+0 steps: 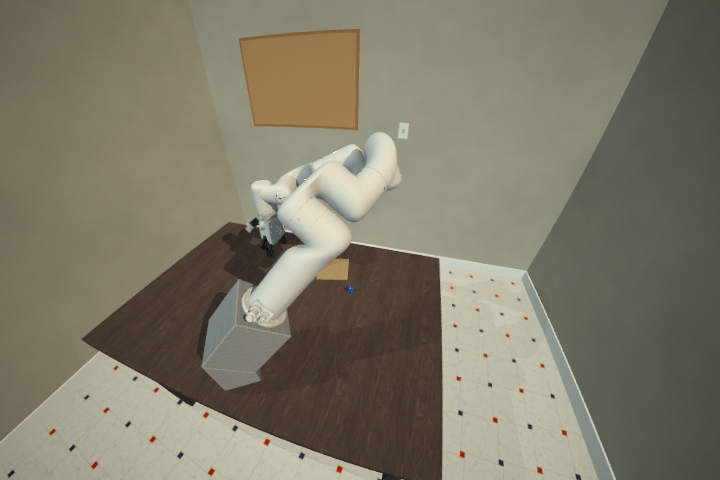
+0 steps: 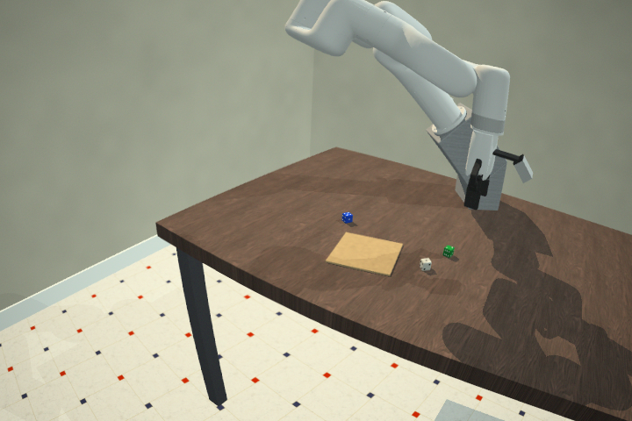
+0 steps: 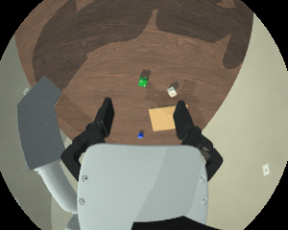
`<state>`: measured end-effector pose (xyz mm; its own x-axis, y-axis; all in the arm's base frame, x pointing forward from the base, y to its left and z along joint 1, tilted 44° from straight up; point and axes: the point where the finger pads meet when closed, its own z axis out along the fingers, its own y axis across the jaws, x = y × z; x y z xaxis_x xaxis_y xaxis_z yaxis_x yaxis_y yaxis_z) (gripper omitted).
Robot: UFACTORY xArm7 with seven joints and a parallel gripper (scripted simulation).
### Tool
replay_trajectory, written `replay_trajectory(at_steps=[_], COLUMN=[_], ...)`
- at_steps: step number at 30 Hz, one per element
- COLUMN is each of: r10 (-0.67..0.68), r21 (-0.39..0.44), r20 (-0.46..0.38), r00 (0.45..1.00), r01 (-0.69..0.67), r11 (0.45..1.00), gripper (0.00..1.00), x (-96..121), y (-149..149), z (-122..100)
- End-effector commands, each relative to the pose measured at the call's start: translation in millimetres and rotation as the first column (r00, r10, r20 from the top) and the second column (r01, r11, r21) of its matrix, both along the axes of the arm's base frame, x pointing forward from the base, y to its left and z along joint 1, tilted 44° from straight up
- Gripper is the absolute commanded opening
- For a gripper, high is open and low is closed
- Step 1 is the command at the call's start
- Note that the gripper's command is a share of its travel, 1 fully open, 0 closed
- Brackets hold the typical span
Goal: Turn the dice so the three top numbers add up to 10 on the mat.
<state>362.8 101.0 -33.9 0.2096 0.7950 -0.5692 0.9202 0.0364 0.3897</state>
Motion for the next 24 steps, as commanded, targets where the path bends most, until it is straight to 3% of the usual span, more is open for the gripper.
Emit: replay_trajectory(at_steps=[1,7,11,14,16,24], r10=[0.004,-0.005,-0.055,-0.055,-0.100,-0.100], r21=[0.003,0.002,0.003,0.003,0.011,0.011], r20=[0.002,0.005,0.022,0.022,0.038,0.038], r00=[1.000,1.000,0.998,0.998,0.994,0.994], r01=[-0.004,0.005,0.055,0.055,0.100,0.100], r11=[1.000,1.000,0.999,0.999,0.995,0.995], gripper=[1.00,1.00,1.00,1.00,1.00,1.00], x=[0,3,13,13,13,13], y=[3,-8,-61,-61,-103,-103], z=[1,7,37,37,60,60])
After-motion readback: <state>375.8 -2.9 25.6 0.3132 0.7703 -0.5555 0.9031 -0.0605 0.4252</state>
